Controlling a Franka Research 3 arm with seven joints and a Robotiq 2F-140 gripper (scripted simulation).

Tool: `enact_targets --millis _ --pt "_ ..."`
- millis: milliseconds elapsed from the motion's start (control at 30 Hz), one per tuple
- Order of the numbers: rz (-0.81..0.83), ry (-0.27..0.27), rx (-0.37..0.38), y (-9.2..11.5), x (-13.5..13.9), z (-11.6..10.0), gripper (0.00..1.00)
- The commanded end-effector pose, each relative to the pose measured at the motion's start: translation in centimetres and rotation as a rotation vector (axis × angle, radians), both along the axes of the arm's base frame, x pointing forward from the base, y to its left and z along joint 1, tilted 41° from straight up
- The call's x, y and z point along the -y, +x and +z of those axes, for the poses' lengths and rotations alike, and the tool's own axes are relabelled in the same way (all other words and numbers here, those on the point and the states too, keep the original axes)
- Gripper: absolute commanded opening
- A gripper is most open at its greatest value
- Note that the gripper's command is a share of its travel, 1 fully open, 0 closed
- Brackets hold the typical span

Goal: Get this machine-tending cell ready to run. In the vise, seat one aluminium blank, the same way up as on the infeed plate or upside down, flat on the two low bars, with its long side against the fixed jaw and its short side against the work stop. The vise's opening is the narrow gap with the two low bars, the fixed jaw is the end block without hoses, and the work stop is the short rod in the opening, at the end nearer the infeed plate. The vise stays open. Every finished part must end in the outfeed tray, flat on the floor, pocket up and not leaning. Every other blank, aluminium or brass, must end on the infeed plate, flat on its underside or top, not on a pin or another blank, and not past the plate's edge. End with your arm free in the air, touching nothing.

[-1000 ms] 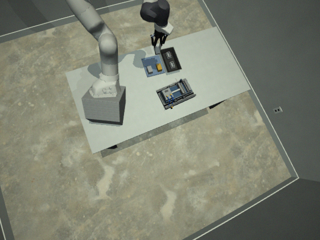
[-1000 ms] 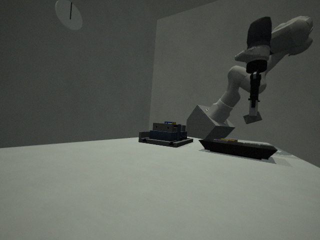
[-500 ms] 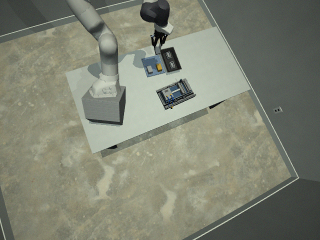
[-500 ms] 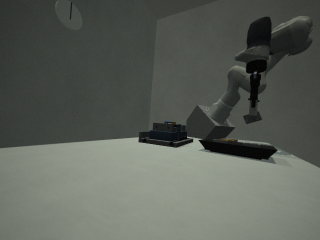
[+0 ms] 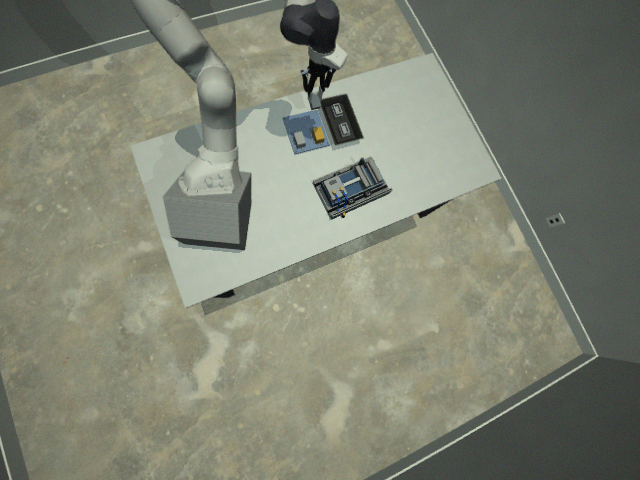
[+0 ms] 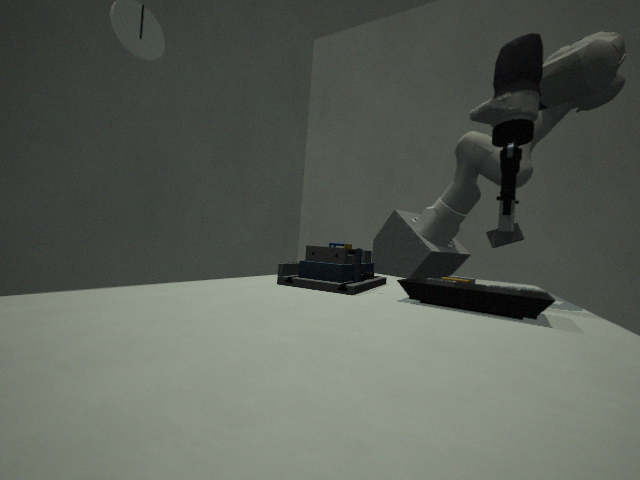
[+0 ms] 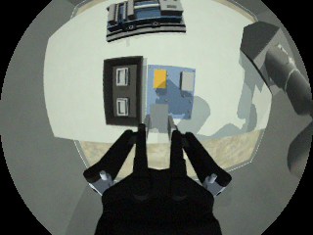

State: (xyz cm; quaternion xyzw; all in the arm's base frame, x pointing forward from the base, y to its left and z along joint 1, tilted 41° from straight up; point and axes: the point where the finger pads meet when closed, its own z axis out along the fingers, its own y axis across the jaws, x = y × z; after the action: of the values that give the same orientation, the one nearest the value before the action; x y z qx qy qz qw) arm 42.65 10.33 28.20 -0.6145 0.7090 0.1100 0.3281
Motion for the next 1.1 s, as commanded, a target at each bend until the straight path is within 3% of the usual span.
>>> enact_targets --millis 0,633,1067 --pt "-0.001 -0.002 0.009 0.11 0.19 0.17 0.0" --pt "-0.005 -0.032 -0.004 0.05 0.15 0.12 0.0" --pt "-0.028 -0.144 -0.041 -0.07 0.09 0.0 0.0"
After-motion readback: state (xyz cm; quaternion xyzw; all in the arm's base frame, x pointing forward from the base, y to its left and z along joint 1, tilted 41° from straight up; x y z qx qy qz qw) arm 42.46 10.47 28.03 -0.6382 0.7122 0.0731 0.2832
